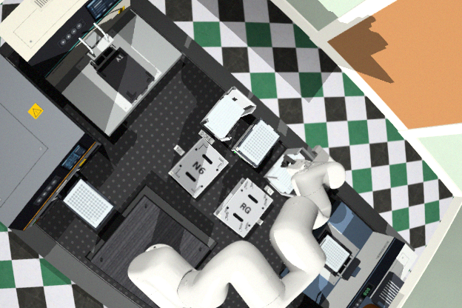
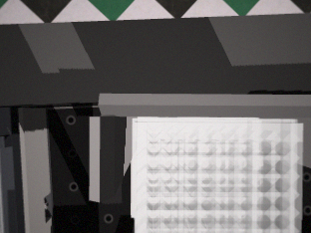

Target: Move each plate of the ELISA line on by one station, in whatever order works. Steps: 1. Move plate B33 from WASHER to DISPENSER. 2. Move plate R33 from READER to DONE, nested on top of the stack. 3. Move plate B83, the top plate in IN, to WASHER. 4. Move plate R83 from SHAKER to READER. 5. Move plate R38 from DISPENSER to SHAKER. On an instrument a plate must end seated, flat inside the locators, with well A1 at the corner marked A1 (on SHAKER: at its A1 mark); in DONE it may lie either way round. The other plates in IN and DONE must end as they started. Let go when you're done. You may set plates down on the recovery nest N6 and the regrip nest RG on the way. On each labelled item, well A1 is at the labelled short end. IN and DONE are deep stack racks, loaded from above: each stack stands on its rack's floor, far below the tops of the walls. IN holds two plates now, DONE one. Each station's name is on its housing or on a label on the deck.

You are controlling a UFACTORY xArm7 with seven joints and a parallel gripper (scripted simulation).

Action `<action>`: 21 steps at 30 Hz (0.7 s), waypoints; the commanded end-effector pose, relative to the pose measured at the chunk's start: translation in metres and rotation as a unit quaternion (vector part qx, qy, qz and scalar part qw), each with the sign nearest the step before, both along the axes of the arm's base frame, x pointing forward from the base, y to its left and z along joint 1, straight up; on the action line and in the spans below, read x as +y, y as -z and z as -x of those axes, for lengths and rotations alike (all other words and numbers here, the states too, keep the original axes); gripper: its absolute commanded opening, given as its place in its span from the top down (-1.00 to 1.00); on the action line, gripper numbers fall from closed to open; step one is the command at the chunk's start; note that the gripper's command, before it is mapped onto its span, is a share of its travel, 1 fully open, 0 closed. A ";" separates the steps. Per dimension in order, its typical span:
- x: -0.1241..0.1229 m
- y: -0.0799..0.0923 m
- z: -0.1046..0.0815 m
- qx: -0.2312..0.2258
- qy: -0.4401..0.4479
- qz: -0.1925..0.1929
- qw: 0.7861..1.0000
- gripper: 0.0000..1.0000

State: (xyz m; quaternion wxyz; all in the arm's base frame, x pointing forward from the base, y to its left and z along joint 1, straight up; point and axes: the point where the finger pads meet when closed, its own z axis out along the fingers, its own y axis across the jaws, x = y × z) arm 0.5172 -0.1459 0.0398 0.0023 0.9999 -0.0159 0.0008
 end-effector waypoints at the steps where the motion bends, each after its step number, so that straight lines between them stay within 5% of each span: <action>1: -0.001 -0.004 -0.002 -0.003 0.000 0.001 1.000 1.00; 21: -0.001 -0.016 -0.002 -0.003 0.000 0.001 1.000 1.00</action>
